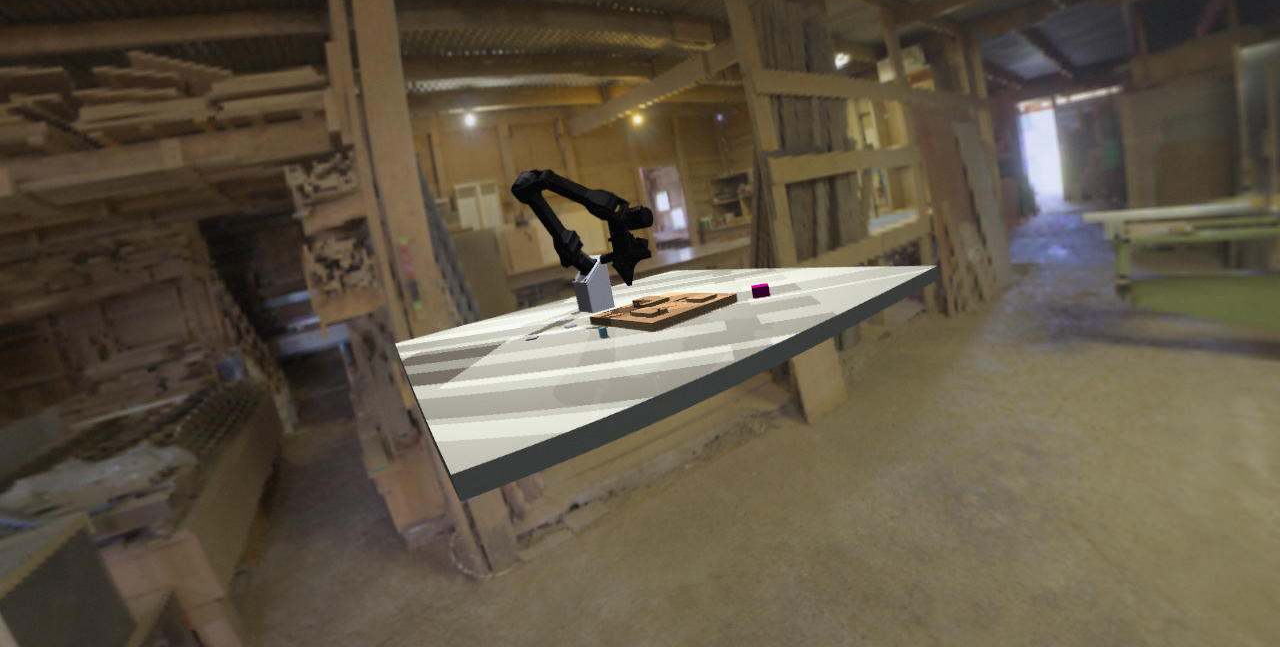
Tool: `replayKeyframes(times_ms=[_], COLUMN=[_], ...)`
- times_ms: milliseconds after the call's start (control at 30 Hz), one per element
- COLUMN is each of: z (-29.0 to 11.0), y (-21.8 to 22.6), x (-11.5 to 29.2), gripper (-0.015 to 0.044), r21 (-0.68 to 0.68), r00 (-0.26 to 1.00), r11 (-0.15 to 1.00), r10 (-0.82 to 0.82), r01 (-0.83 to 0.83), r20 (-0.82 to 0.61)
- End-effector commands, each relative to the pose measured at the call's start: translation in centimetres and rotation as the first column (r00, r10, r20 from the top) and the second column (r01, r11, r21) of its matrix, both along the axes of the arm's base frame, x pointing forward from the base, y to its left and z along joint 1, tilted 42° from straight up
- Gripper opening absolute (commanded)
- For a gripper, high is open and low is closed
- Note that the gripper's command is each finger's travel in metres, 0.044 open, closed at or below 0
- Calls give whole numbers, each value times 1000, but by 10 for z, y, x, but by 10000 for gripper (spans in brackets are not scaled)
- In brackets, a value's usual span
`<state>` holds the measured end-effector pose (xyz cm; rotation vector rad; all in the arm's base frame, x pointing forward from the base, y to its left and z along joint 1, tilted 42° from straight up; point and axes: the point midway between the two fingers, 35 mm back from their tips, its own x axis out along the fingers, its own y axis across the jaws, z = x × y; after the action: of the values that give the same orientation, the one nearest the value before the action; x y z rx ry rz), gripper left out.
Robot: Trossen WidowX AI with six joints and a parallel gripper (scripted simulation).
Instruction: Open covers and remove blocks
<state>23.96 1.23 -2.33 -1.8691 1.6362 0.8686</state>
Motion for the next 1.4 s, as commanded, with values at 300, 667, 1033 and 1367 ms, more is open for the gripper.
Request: replayKeyframes(times_ms=[300, 667, 1033, 1367], z=[-9, -17, -25, -33], y=[-7, -14, -21, -28], x=[2, 3, 4, 4], gripper=[0, 0, 0, 0], r21=[2, 3, 2, 1], r00=[1000, 1000, 1000, 1000], r11=[1000, 1000, 1000, 1000], r10=[3, 3, 3, 3], r01=[-3, -3, -3, -3], r20=[-3, -3, -3, -3])
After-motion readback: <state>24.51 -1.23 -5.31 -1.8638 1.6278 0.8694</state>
